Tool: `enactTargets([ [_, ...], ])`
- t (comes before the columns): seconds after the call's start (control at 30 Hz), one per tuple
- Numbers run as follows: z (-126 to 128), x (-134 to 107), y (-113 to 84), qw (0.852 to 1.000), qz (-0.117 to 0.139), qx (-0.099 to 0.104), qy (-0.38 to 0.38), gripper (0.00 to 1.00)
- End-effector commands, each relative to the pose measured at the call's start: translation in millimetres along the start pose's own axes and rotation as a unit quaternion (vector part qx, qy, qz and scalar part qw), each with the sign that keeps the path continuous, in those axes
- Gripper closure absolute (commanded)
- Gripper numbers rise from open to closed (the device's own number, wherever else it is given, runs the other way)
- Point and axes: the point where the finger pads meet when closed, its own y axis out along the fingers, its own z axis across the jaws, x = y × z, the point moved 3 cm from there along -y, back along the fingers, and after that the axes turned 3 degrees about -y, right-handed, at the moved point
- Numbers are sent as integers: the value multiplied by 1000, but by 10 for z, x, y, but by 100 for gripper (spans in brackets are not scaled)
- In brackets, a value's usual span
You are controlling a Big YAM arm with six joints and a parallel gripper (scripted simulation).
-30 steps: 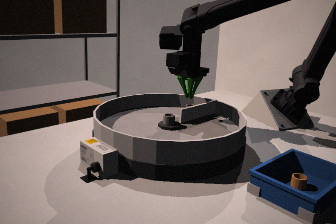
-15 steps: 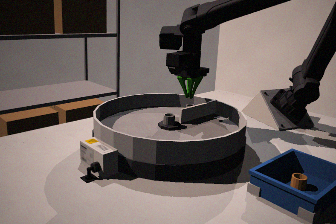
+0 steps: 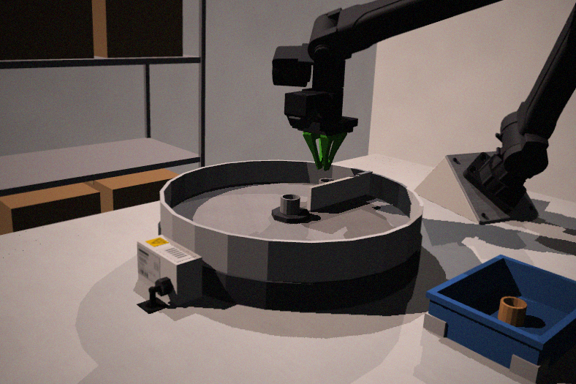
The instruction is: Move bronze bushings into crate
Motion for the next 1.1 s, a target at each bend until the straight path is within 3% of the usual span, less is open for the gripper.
enactTargets([
  [0.0,-89,34,23,1000,-4,-6,4,87],
  [0.17,-36,20,172,1000,2,2,4,87],
  [0.3,-72,-14,87,1000,-7,-8,9,87],
  [1.07,-59,-13,86,1000,-6,-7,10,87],
])
